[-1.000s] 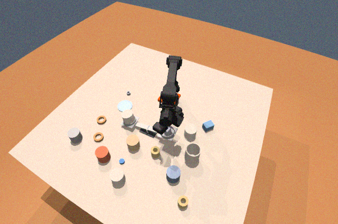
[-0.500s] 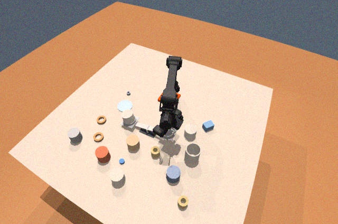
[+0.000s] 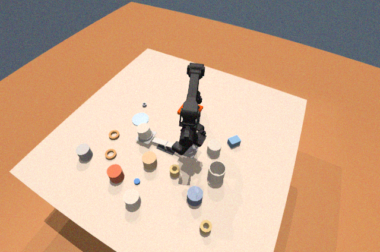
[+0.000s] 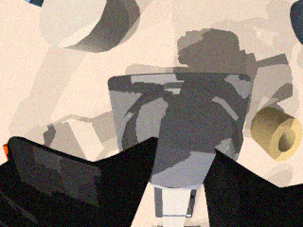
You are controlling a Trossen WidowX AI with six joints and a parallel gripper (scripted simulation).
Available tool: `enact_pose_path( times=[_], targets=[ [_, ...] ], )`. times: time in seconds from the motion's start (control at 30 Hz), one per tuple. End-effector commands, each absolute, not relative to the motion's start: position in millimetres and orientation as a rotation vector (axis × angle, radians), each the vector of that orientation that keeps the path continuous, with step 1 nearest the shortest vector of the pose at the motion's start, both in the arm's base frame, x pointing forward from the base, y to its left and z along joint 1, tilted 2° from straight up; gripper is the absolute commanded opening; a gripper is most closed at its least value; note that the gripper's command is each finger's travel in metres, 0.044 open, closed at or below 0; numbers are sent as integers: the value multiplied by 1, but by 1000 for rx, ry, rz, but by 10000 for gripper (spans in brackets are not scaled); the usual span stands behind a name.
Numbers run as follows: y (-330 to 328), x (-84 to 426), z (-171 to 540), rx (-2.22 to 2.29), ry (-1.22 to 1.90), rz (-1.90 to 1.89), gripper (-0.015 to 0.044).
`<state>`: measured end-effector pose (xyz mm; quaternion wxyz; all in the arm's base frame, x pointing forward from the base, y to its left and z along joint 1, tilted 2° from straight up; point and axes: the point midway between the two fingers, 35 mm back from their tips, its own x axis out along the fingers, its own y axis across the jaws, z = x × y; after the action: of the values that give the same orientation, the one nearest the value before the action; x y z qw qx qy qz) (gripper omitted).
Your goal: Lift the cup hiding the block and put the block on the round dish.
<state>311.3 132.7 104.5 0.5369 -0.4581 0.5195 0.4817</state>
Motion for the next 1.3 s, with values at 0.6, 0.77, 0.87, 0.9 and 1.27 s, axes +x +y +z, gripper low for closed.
enact_pose_path(
  times=[0.6, 0.77, 0.87, 0.9, 1.27],
  targets=[
    [131, 315, 176, -1092, 1239, 1141, 0],
    [129, 312, 196, -1096, 1240, 1145, 0],
    [129, 312, 198, -1097, 1240, 1145, 0],
    [128, 312, 198, -1097, 1240, 1145, 0],
    [93, 326, 190, -1111, 1228, 1141, 0]
  ],
)
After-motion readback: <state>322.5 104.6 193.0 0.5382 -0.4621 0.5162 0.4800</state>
